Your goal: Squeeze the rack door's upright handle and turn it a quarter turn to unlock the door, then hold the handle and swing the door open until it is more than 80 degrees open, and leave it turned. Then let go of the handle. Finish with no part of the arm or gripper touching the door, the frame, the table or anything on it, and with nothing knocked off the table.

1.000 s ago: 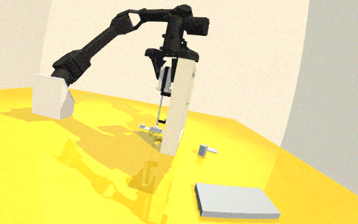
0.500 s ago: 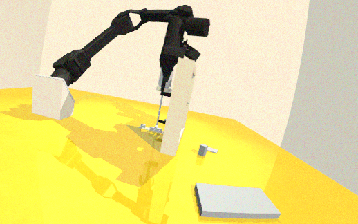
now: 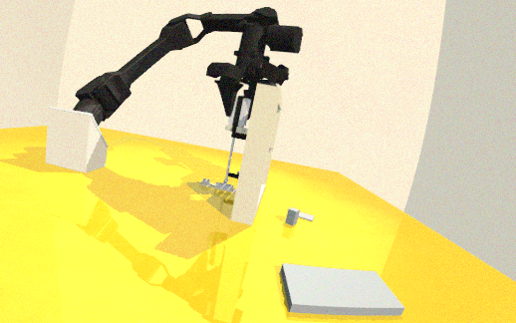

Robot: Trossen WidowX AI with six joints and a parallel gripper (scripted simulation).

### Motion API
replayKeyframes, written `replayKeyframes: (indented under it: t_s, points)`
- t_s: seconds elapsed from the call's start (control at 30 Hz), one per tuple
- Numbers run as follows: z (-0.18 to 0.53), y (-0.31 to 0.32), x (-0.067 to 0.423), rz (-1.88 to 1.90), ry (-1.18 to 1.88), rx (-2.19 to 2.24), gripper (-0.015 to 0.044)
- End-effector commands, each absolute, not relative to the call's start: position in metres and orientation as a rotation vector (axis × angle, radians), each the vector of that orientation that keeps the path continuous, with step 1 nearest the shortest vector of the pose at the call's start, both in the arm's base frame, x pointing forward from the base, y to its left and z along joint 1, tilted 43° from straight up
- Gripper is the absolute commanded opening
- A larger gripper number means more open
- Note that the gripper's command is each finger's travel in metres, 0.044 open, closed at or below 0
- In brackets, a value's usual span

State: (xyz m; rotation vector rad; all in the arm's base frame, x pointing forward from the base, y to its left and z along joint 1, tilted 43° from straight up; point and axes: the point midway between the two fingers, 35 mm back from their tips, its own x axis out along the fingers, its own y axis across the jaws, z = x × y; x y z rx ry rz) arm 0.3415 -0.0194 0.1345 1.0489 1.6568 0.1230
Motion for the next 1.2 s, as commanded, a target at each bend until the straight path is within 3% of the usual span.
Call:
replayKeyframes:
  t_s: [0.0,0.7,1.0,1.17]
  points:
    - [0.1341,-0.0197,0.3416,-0.041,1.693,1.192,0.0298]
    - [0.1341,-0.0197,0.3416,-1.012,1.687,1.907,0.0298]
    - [0.1341,-0.0197,0.3416,-1.046,1.680,1.928,0.0298]
    - [0.1341,-0.0197,0.3416,-1.046,1.680,1.928,0.0264]
